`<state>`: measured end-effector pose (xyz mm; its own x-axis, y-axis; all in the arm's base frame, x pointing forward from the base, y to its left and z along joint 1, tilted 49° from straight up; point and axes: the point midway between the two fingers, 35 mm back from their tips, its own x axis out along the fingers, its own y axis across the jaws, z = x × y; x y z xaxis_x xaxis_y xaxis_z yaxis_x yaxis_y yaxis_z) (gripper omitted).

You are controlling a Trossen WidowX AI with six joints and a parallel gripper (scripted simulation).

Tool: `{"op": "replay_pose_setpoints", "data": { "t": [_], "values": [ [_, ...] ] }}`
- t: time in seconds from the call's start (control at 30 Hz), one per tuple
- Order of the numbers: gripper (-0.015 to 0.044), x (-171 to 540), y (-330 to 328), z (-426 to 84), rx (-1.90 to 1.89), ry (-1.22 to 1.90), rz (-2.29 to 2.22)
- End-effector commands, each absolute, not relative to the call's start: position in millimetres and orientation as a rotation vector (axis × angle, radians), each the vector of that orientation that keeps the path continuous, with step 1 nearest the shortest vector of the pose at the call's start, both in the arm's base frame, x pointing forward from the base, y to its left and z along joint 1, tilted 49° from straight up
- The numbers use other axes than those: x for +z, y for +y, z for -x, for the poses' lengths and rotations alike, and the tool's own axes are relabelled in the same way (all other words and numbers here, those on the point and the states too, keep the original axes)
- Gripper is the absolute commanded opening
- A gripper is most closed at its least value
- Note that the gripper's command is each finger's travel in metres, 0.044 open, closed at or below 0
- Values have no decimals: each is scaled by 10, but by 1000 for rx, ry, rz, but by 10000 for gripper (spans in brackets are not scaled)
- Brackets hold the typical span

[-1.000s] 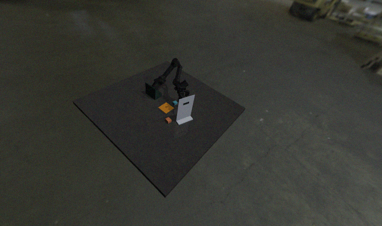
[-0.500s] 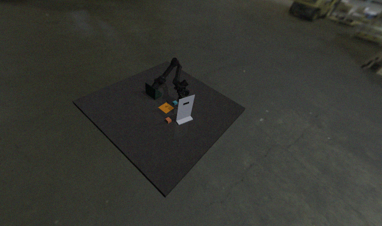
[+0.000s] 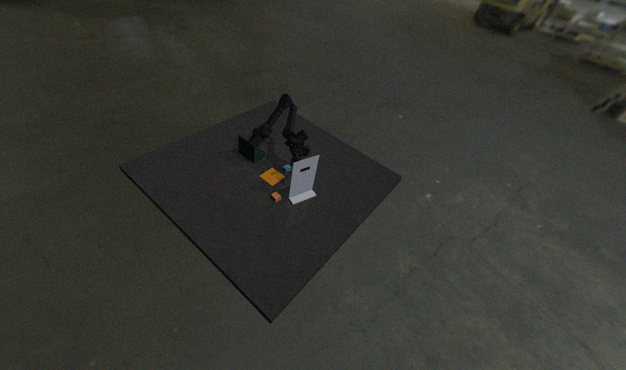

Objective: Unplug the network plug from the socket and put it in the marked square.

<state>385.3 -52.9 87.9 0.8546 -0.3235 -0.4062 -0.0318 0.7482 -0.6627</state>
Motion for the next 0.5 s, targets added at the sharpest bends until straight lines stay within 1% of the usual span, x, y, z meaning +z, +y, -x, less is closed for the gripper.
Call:
{"op": "replay_pose_setpoints", "data": {
  "t": [0.0,0.47],
  "values": [
    [0,875,-527,-3817,-171,538,711],
    [0,903,-503,-3763,-171,538,711]
  ]
}}
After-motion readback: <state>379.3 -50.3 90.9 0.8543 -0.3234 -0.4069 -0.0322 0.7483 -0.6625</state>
